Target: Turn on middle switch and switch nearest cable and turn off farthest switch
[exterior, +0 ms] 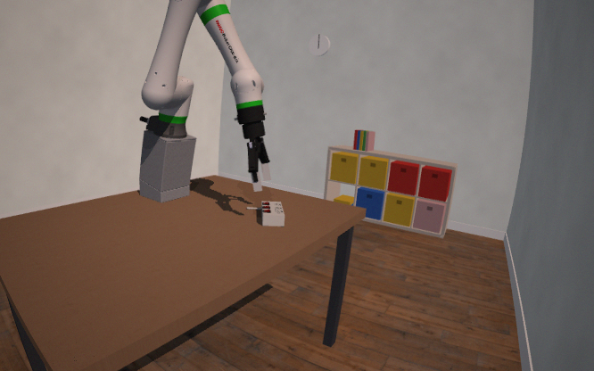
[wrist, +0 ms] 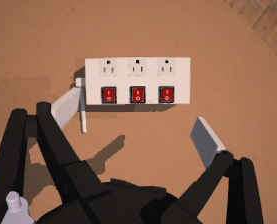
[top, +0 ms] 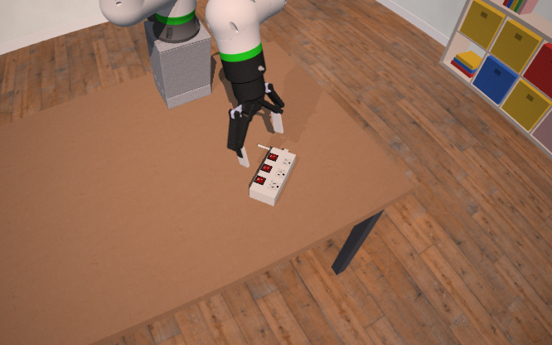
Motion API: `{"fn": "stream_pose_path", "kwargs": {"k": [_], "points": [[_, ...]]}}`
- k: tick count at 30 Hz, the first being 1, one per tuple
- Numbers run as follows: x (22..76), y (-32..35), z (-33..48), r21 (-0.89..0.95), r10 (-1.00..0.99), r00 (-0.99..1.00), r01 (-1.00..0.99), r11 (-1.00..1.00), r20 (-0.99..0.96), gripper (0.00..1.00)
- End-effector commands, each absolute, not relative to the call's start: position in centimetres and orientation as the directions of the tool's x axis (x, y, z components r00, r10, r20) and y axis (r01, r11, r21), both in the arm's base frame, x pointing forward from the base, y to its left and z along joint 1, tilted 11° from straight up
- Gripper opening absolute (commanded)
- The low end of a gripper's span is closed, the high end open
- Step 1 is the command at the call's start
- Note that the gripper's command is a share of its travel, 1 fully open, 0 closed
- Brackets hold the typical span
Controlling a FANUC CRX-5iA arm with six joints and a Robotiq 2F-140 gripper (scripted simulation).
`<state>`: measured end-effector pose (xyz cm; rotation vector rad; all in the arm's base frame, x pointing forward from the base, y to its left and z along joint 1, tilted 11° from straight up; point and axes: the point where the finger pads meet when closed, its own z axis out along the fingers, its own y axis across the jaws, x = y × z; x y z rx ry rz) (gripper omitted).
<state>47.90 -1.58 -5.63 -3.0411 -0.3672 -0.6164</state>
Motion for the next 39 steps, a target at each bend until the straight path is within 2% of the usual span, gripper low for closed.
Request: {"fn": "stream_pose_path", "kwargs": {"k": [1,3,5,6,8,9,14,39], "points": [[47.9,-1.5,-5.4,0.021,0.195,0.908,0.202,-0.979,0.371,1.0],[47.9,-1.0,-4.1,-0.007,0.064,0.95,0.07,-0.998,0.307,1.0],[47.9,-1.0,-4.1,-0.007,0.064,0.95,0.07,-0.998,0.307,1.0],[47.8,-0.7,-3.1,-0.015,-0.023,0.964,-0.019,-1.0,0.264,1.0],[47.8,-0.7,-3.1,-0.015,-0.023,0.964,-0.019,-1.0,0.264,1.0],[47.6,-0.4,-2.1,-0.016,-0.102,0.969,-0.101,-0.995,0.227,1.0],[47.3,0.0,-0.8,-0.01,-0.186,0.964,-0.187,-0.982,0.189,1.0],[47.3,0.0,-0.9,-0.001,-0.15,0.971,-0.152,-0.988,0.187,1.0]]}}
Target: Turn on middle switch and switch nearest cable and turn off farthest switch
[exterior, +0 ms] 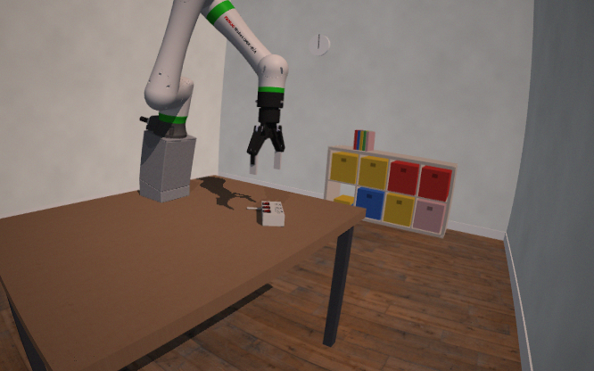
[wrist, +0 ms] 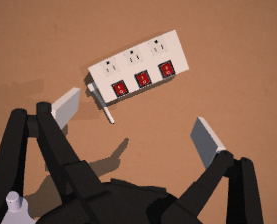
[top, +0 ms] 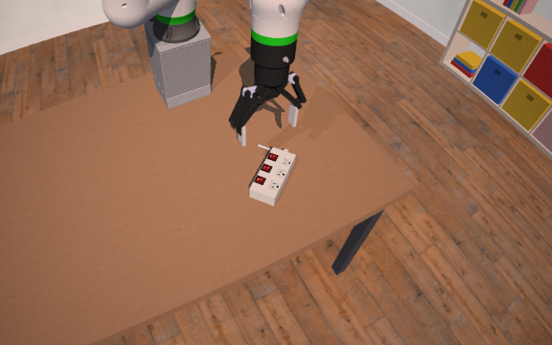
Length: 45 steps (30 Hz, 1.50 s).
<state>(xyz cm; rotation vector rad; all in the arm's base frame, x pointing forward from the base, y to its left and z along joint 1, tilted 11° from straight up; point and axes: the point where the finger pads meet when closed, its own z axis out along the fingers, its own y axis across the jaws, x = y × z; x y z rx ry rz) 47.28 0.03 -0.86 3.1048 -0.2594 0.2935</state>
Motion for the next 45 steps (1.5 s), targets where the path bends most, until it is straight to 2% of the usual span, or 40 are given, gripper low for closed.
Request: {"fn": "stream_pose_path", "kwargs": {"k": [1,6,13,15,17,18,26,32,34,35,37,38,45], "points": [[47.3,0.1,-0.9,0.004,-0.123,0.975,-0.126,-0.992,0.187,1.0],[47.5,0.5,-1.5,0.054,0.143,0.973,0.135,-0.989,0.18,1.0],[47.7,1.6,-3.1,0.127,0.476,0.867,0.461,-0.878,0.15,1.0],[47.8,2.0,-3.6,0.147,0.559,0.818,0.541,-0.828,0.136,1.0],[47.8,2.0,-3.6,0.147,0.559,0.818,0.541,-0.828,0.136,1.0],[47.9,2.2,-3.8,0.169,0.671,0.733,0.651,-0.74,0.114,1.0],[48.0,3.3,-5.4,0.218,0.892,0.45,0.868,-0.447,0.038,1.0],[48.0,3.7,-5.9,0.23,0.983,0.183,0.958,-0.172,-0.028,1.0],[48.0,3.7,-5.9,0.23,0.983,0.183,0.958,-0.172,-0.028,1.0],[48.0,3.7,-5.9,0.226,0.997,0.048,0.974,-0.033,-0.059,1.0],[48.0,3.7,-5.9,0.222,0.997,-0.031,0.974,0.047,-0.075,1.0],[48.0,3.7,-5.9,0.218,0.994,-0.073,0.972,0.09,-0.083,0.0],[48.0,3.7,-5.9,0.174,0.921,-0.37,0.906,0.386,-0.118,0.0]]}}
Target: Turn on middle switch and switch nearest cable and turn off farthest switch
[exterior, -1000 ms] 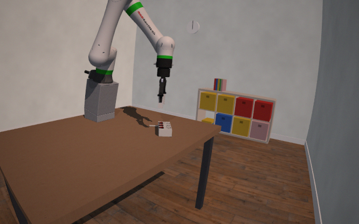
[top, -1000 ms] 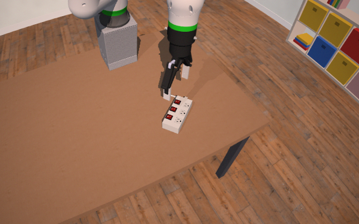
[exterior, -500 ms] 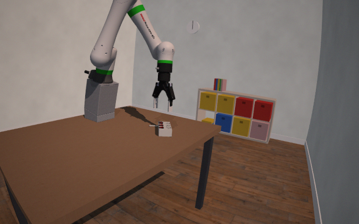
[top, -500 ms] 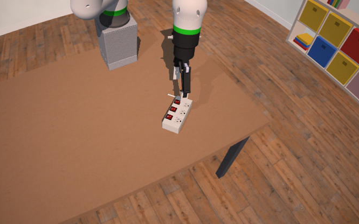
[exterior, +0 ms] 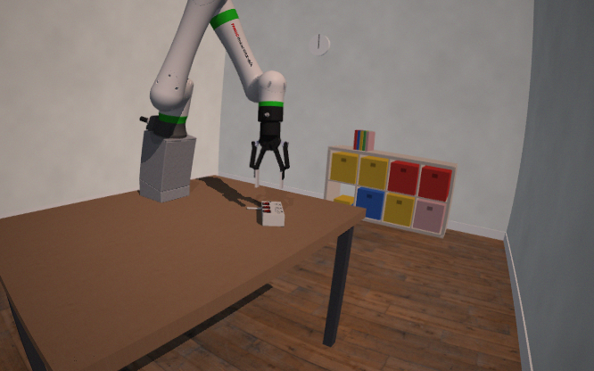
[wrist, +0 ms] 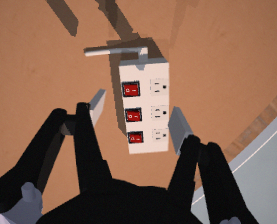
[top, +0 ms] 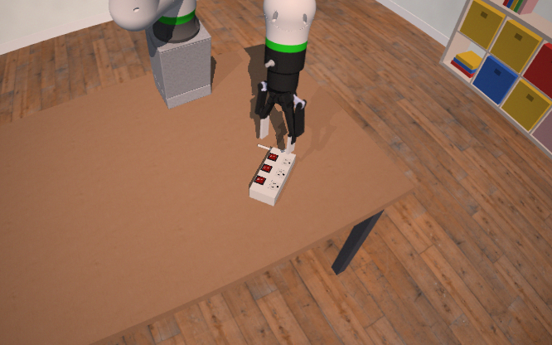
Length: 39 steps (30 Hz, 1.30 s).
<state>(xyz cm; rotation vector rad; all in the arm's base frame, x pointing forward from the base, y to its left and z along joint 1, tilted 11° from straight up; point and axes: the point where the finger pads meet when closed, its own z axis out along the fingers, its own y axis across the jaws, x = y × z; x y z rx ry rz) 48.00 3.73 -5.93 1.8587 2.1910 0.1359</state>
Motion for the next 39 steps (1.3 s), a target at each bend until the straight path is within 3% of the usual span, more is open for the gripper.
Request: {"fn": "stream_pose_path", "kwargs": {"k": [1,39], "points": [[48.02,3.68,-5.92,0.165,0.905,-0.408,0.891,0.423,-0.117,0.0],[48.08,3.67,-6.17,0.152,0.885,-0.452,0.872,0.465,-0.11,0.0]]}}
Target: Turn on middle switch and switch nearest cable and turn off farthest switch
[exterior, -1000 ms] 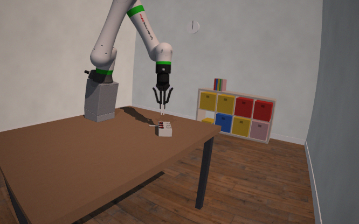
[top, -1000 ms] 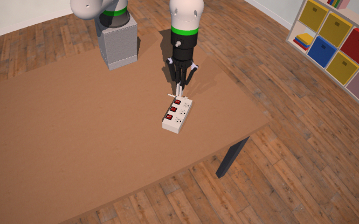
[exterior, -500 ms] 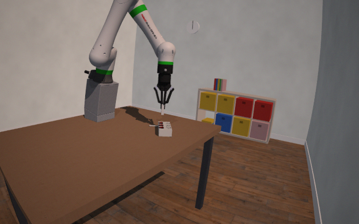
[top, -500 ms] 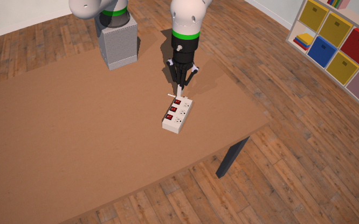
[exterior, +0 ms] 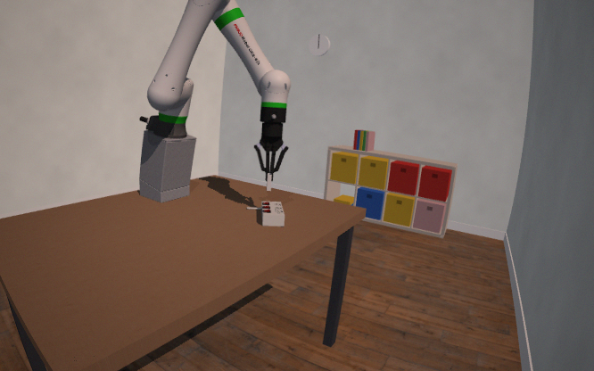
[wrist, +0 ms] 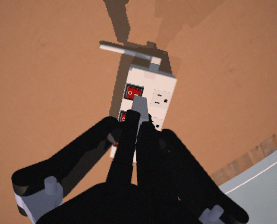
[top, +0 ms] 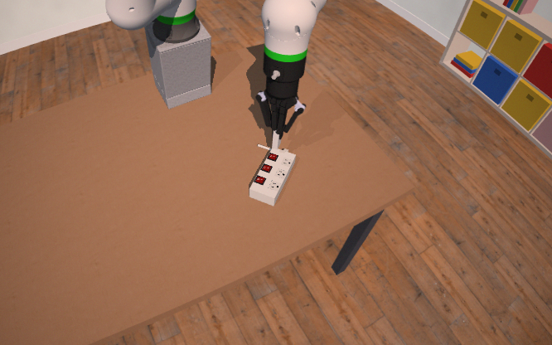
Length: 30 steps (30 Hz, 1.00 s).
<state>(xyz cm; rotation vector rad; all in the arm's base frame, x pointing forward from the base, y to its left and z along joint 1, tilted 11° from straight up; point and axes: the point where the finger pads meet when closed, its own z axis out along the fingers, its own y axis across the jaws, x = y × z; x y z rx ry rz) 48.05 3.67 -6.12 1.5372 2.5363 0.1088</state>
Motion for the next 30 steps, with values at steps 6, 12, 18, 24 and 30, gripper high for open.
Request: {"fn": "stream_pose_path", "kwargs": {"k": [6,12,18,24,30], "points": [[48.1,3.7,-6.5,0.152,0.885,-0.453,0.872,0.465,-0.11,0.0],[48.3,3.6,-7.2,0.152,0.885,-0.453,0.872,0.465,-0.11,0.0],[48.4,3.6,-7.7,0.152,0.885,-0.453,0.872,0.465,-0.11,0.0],[48.5,3.6,-8.5,0.152,0.885,-0.453,0.872,0.465,-0.11,0.0],[48.7,3.5,-9.2,0.152,0.885,-0.453,0.872,0.465,-0.11,0.0]]}}
